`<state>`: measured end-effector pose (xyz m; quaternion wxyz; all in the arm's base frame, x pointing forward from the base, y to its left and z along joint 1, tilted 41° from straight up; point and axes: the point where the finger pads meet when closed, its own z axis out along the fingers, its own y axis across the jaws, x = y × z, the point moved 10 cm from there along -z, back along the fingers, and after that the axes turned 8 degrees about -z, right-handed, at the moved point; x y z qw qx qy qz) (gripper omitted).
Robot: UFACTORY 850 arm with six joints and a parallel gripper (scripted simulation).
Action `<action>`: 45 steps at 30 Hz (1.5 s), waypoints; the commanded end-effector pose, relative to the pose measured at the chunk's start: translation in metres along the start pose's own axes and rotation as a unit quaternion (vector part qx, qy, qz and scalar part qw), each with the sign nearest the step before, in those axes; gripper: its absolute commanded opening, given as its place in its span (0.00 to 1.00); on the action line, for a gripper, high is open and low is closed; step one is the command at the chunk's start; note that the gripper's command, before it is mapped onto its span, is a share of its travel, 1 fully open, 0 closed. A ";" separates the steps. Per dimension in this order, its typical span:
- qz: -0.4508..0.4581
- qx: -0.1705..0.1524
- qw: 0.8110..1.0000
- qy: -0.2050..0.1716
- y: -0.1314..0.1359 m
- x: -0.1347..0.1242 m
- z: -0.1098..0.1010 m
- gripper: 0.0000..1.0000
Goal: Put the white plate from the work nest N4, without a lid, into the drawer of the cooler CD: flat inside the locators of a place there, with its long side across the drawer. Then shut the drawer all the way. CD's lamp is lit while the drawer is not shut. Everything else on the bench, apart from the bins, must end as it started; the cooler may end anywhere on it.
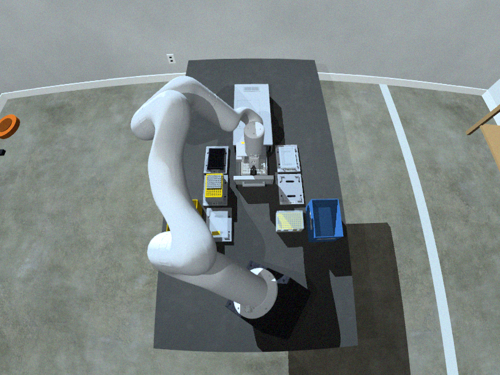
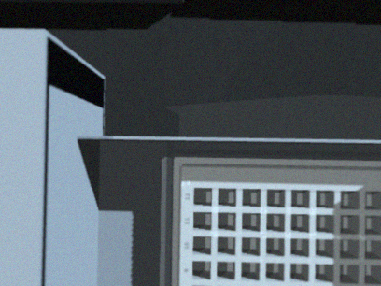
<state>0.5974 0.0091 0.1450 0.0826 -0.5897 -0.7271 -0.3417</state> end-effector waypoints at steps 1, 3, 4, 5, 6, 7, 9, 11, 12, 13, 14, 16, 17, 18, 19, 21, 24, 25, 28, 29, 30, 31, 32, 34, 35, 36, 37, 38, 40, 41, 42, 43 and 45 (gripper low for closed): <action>0.000 -0.001 1.000 0.000 0.001 0.000 -0.005 1.00; 0.000 -0.001 1.000 0.000 0.001 0.000 -0.009 1.00; 0.000 -0.001 1.000 0.000 0.001 0.000 -0.010 1.00; 0.000 -0.001 1.000 0.000 0.001 0.000 -0.012 1.00; 0.000 -0.001 1.000 0.000 0.001 0.000 -0.014 1.00; 0.000 -0.001 1.000 0.000 0.001 0.000 -0.015 1.00; 0.000 -0.001 1.000 0.000 0.001 0.000 -0.019 1.00; 0.000 -0.001 1.000 0.000 0.001 0.000 -0.019 1.00; 0.000 -0.001 1.000 0.000 0.001 0.000 -0.020 1.00; 0.000 -0.001 1.000 0.000 0.001 0.000 -0.022 1.00; 0.000 -0.001 1.000 0.000 0.001 0.000 -0.024 1.00; 0.000 -0.001 1.000 0.000 0.001 0.000 -0.027 1.00; 0.000 -0.001 1.000 0.000 0.001 0.000 -0.029 1.00; 0.000 -0.001 1.000 0.000 0.001 0.000 -0.030 1.00; 0.000 -0.001 1.000 0.000 0.001 0.000 -0.032 1.00; 0.000 -0.001 1.000 0.000 0.001 0.000 -0.035 1.00; 0.000 -0.001 1.000 0.000 0.001 0.000 -0.040 1.00; 0.000 -0.001 1.000 0.000 0.001 0.000 -0.042 1.00; 0.000 -0.001 1.000 0.000 0.001 0.000 -0.044 1.00; 0.000 -0.001 1.000 0.000 0.001 0.000 -0.045 1.00; 0.000 -0.001 1.000 0.000 0.001 0.000 -0.047 1.00; 0.000 -0.001 1.000 0.000 0.001 0.000 -0.049 1.00; 0.000 -0.001 1.000 0.000 0.001 0.000 -0.050 1.00; 0.000 -0.001 1.000 0.000 0.001 0.000 -0.054 1.00; 0.000 -0.001 1.000 0.000 0.001 0.000 -0.055 1.00; 0.000 -0.001 1.000 0.000 0.001 0.000 -0.057 1.00; 0.000 -0.001 1.000 0.000 0.001 0.000 -0.059 1.00; 0.000 -0.001 1.000 0.000 0.001 0.000 -0.060 1.00; 0.000 -0.001 1.000 0.000 0.001 0.000 -0.064 1.00; 0.000 -0.001 1.000 0.000 0.001 0.000 -0.065 1.00; 0.000 -0.001 1.000 0.000 0.001 0.000 -0.067 1.00; 0.000 -0.001 1.000 0.000 0.001 0.000 -0.069 1.00; 0.000 -0.001 1.000 0.000 0.001 0.000 -0.069 1.00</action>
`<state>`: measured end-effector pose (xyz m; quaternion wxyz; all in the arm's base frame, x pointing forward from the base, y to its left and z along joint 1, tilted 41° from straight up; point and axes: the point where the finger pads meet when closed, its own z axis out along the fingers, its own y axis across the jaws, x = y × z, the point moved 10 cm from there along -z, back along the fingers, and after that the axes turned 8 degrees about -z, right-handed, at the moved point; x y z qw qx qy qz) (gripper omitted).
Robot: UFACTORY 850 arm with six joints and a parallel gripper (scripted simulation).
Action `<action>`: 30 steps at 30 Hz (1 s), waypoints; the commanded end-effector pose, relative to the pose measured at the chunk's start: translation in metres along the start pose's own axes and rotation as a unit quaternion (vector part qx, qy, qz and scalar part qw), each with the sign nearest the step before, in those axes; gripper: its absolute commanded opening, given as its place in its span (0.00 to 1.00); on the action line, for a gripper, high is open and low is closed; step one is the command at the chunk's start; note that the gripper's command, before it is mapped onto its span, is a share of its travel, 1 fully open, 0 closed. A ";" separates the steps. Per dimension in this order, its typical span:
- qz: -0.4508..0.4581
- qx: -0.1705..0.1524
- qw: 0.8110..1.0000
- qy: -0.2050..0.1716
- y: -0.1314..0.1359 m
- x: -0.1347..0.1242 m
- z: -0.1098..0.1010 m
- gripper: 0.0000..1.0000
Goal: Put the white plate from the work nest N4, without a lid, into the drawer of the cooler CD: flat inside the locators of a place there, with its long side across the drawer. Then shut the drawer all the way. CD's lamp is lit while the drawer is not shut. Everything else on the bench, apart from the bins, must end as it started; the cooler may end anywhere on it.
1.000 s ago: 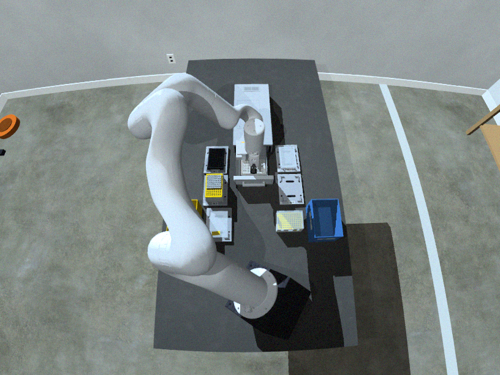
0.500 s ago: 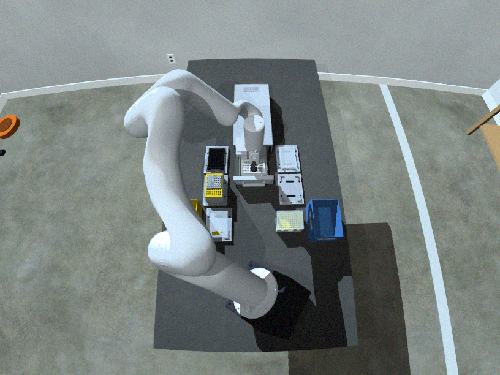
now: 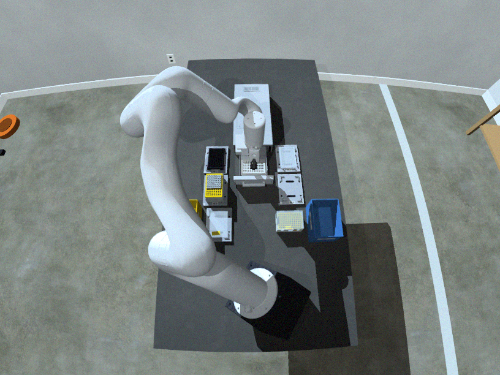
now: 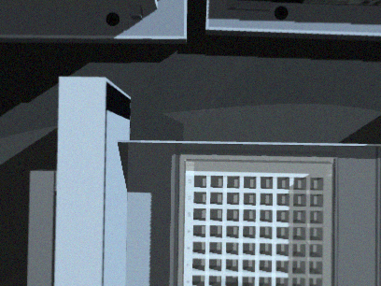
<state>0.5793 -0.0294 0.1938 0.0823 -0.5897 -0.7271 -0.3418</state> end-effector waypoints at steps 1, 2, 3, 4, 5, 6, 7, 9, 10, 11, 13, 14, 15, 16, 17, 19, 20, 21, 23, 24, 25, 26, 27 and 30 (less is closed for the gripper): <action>0.000 -0.001 1.000 0.000 0.001 0.000 -0.006 1.00; 0.000 -0.001 1.000 0.000 0.001 0.000 -0.007 1.00; 0.000 -0.001 1.000 0.000 0.001 0.000 -0.009 1.00; 0.000 -0.001 1.000 0.000 0.001 0.000 -0.011 1.00; 0.000 -0.001 1.000 0.000 0.001 0.000 -0.012 1.00; 0.000 -0.001 1.000 0.000 0.001 0.000 -0.014 1.00; 0.000 -0.001 1.000 0.000 0.001 0.000 -0.016 1.00; 0.000 -0.001 1.000 0.000 0.001 0.000 -0.019 1.00; 0.000 -0.001 1.000 0.000 0.001 0.000 -0.021 1.00; 0.000 -0.001 1.000 0.000 0.001 0.000 -0.022 1.00; 0.000 -0.001 1.000 0.000 0.001 0.000 -0.026 1.00; 0.000 -0.001 1.000 0.000 0.001 0.000 -0.027 1.00; 0.000 -0.001 1.000 0.000 0.001 0.000 -0.029 1.00; 0.000 -0.001 1.000 0.000 0.001 0.000 -0.029 1.00; 0.000 -0.001 1.000 0.000 0.001 0.000 -0.029 1.00; 0.000 -0.001 1.000 0.000 0.001 0.000 -0.032 1.00; 0.000 -0.001 1.000 0.000 0.001 0.000 -0.034 1.00; 0.000 -0.001 1.000 0.000 0.001 0.000 -0.036 1.00; 0.000 -0.001 1.000 0.000 0.001 0.000 -0.039 1.00; 0.000 -0.001 1.000 0.000 0.001 0.000 -0.041 1.00; 0.000 -0.001 1.000 0.000 0.001 0.000 -0.042 1.00; 0.000 -0.001 1.000 0.000 0.001 0.000 -0.044 1.00; 0.000 -0.001 1.000 0.000 0.001 0.000 -0.046 1.00; 0.000 -0.001 1.000 0.000 0.001 0.000 -0.051 1.00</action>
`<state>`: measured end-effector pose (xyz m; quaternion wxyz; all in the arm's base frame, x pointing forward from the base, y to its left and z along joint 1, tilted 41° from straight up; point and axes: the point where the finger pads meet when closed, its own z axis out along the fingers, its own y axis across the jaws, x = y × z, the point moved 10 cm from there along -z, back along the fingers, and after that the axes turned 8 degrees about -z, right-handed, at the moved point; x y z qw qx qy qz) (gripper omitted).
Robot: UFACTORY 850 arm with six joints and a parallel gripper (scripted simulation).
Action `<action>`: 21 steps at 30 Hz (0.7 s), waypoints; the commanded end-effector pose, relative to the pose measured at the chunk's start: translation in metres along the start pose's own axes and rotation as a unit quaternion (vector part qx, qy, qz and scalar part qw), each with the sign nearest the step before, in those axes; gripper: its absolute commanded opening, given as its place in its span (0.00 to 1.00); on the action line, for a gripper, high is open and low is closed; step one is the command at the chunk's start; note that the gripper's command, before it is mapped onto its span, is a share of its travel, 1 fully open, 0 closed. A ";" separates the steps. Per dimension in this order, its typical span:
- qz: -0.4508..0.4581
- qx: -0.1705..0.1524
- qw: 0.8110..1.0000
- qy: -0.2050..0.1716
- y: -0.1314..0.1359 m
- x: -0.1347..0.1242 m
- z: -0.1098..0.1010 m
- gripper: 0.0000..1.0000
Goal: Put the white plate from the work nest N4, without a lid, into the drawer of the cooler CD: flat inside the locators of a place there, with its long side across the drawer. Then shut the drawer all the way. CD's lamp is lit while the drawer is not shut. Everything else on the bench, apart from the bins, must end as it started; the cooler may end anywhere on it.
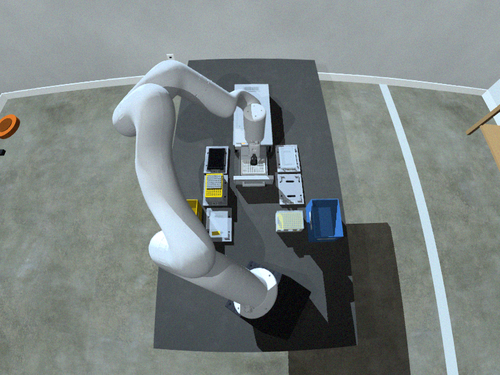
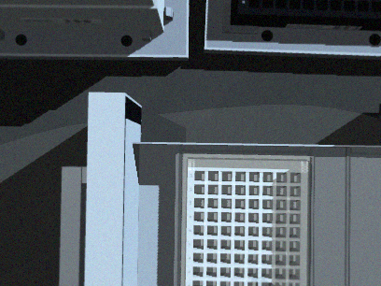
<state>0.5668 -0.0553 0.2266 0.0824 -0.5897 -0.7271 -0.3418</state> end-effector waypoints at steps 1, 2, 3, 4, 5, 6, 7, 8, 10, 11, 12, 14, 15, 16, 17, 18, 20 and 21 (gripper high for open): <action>0.000 -0.001 1.000 0.000 0.001 0.000 -0.009 1.00; 0.000 -0.001 1.000 0.000 0.001 0.000 -0.010 1.00; 0.000 -0.001 1.000 0.000 0.001 0.000 -0.010 1.00; 0.000 -0.001 1.000 0.000 0.001 0.000 -0.010 1.00; 0.000 -0.001 1.000 0.000 0.001 0.000 -0.012 1.00; 0.000 -0.001 1.000 0.000 0.001 0.000 -0.014 1.00; 0.000 -0.001 1.000 0.000 0.001 0.000 -0.015 1.00; 0.000 -0.001 1.000 0.000 0.001 0.000 -0.017 1.00; 0.000 -0.001 1.000 0.000 0.001 0.000 -0.018 1.00; 0.000 -0.001 1.000 0.000 0.001 0.000 -0.018 1.00; 0.000 -0.001 1.000 0.000 0.001 0.000 -0.018 1.00; 0.000 -0.001 1.000 0.000 0.001 0.000 -0.018 1.00; 0.000 -0.001 1.000 0.000 0.001 0.000 -0.018 1.00; 0.000 -0.001 1.000 0.000 -0.004 0.001 -0.018 0.00; 0.000 -0.001 1.000 0.000 -0.009 0.001 -0.017 0.00; 0.000 -0.001 1.000 0.000 -0.014 0.002 -0.016 0.00; 0.000 -0.001 1.000 0.000 -0.019 0.003 -0.015 0.00; 0.000 -0.001 1.000 0.000 -0.019 0.003 -0.015 0.00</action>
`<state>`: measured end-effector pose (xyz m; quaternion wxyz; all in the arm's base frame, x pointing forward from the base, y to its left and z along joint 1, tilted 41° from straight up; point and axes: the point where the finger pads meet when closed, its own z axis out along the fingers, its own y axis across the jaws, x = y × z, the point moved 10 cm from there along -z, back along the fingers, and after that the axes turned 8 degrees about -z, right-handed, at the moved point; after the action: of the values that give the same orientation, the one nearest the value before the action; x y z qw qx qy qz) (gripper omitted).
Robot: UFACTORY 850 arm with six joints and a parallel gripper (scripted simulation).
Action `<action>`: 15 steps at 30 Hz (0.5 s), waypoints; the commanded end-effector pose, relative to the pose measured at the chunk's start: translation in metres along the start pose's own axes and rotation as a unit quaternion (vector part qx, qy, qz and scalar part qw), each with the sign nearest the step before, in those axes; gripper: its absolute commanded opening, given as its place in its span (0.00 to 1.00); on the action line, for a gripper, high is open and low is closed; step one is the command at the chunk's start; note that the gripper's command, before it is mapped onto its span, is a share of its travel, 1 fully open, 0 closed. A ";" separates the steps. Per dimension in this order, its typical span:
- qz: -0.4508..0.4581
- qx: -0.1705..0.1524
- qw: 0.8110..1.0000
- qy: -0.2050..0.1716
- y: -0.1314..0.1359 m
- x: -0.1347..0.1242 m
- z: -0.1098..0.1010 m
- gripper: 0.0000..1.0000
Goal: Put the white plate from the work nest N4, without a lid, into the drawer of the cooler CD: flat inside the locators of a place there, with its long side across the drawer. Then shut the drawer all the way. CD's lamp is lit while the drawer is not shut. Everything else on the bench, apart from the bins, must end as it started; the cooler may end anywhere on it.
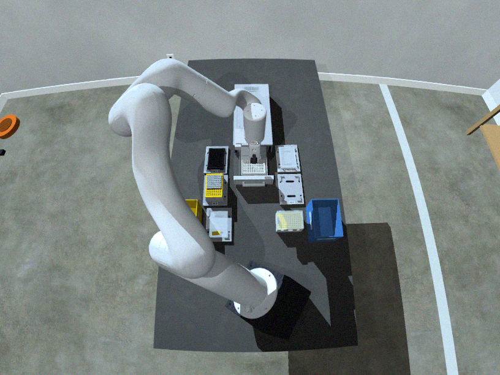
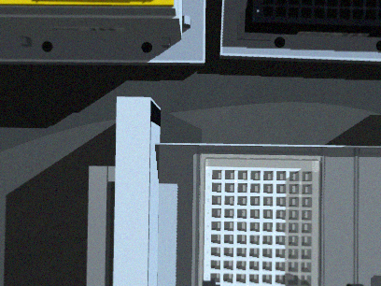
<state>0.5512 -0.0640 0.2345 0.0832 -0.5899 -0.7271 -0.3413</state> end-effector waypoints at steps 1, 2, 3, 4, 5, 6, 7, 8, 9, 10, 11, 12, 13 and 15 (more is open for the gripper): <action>-0.001 -0.002 1.000 -0.001 -0.012 0.002 0.001 0.00; -0.001 -0.002 1.000 -0.001 -0.017 0.002 0.002 0.00; -0.001 -0.002 1.000 -0.001 -0.022 0.003 0.002 0.00; -0.001 -0.002 1.000 -0.001 -0.027 0.004 0.003 0.00; -0.001 -0.002 1.000 -0.001 -0.032 0.004 0.004 0.00; -0.001 -0.001 1.000 -0.001 -0.036 0.005 0.005 0.00; -0.001 -0.001 1.000 -0.001 -0.041 0.006 0.005 0.00; -0.001 -0.001 1.000 -0.001 -0.046 0.006 0.006 0.00; -0.001 -0.001 1.000 -0.001 -0.051 0.007 0.007 0.00; -0.001 -0.001 1.000 -0.001 -0.056 0.008 0.008 0.00; -0.001 -0.001 1.000 -0.001 -0.061 0.008 0.008 0.00; -0.001 -0.001 1.000 -0.001 -0.066 0.009 0.009 0.00; -0.001 -0.001 1.000 -0.001 -0.071 0.010 0.010 0.00; -0.001 -0.001 1.000 -0.001 -0.081 0.011 0.012 0.00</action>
<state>0.4955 -0.0559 0.2076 0.0844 -0.5899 -0.7275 -0.3401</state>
